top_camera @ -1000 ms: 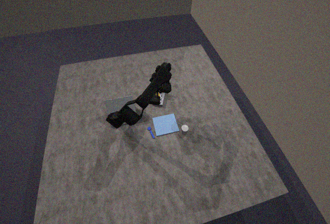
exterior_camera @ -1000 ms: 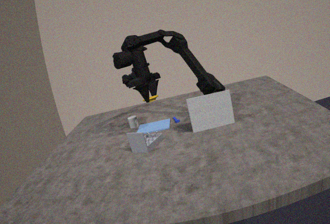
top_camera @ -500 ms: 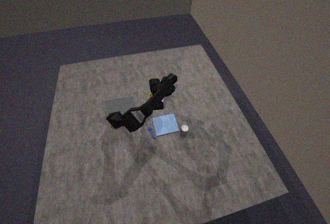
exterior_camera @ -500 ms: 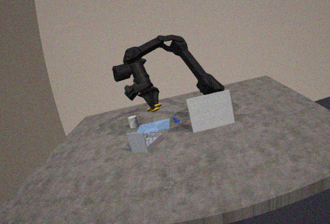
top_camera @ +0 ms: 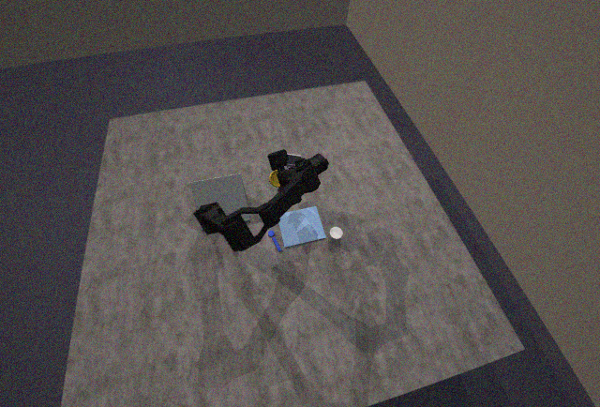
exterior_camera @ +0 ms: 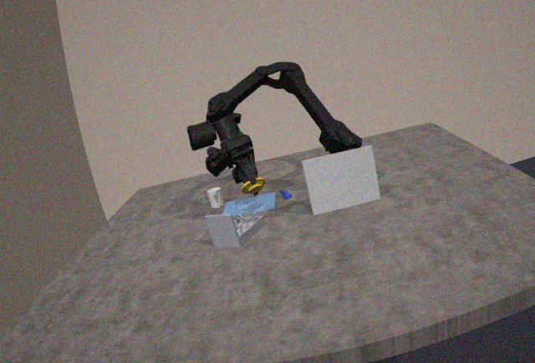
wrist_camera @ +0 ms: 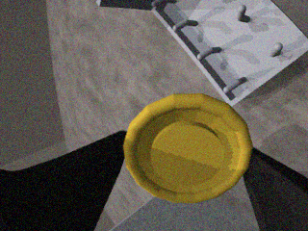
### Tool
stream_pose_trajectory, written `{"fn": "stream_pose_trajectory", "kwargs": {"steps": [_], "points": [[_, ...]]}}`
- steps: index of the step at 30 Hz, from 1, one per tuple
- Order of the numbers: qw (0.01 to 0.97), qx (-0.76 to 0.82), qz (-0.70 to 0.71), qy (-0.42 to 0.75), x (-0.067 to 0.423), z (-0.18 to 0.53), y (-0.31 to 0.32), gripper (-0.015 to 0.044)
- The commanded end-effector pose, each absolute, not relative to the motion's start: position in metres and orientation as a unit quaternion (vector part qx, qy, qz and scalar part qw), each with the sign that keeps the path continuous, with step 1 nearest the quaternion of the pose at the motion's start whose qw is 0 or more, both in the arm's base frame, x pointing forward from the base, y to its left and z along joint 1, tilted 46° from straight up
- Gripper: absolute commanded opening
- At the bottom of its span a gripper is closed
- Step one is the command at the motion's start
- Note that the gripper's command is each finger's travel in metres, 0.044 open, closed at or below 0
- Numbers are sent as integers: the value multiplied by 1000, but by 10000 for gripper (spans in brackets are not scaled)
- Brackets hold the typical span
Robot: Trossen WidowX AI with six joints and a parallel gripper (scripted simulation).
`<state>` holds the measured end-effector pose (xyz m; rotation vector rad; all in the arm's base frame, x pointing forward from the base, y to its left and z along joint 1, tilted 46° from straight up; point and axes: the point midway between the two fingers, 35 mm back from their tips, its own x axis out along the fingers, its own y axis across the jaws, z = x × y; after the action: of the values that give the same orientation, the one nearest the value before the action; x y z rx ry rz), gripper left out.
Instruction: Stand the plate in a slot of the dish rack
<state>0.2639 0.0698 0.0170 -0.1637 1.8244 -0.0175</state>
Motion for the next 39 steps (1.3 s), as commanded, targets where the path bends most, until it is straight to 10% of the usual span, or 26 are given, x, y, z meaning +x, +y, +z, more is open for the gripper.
{"fn": "stream_pose_trajectory", "kwargs": {"steps": [1,39], "points": [[617,-66,49,783,264,14,67,0],[732,-143,439,501,269,-6,30,0]]}}
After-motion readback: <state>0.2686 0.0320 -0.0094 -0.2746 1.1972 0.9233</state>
